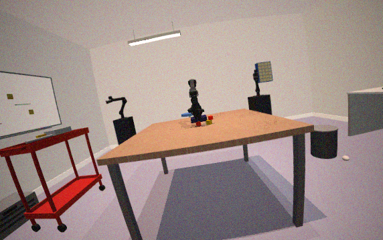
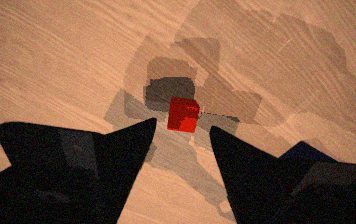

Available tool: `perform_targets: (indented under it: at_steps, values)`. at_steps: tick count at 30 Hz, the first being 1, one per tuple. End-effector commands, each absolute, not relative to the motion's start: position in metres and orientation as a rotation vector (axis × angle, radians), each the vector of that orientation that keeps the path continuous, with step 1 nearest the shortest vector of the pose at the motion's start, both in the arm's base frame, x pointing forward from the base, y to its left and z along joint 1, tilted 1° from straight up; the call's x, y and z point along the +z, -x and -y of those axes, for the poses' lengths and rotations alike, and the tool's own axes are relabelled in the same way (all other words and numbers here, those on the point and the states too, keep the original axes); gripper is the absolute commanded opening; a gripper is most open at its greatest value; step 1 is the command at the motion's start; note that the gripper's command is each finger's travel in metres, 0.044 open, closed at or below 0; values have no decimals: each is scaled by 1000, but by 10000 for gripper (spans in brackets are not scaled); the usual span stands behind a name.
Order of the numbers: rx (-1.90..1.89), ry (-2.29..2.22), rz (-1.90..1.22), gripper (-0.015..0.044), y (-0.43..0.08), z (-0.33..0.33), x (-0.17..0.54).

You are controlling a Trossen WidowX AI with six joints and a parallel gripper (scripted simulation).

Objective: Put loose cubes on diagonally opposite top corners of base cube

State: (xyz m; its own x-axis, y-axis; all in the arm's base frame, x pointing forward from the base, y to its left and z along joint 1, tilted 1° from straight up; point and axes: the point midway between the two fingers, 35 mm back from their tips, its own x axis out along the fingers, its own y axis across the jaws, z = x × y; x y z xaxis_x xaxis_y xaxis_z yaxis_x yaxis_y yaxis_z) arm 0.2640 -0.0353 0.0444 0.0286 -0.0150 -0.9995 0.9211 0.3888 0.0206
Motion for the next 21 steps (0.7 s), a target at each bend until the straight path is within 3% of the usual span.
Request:
perform_targets:
  at_steps: [1,20,21]
  values:
    - [-899,-905,-1346,265,-264,35,37]
    - [-899,-905,-1346,265,-265,35,9]
    - [-899,-905,-1346,239,-265,35,9]
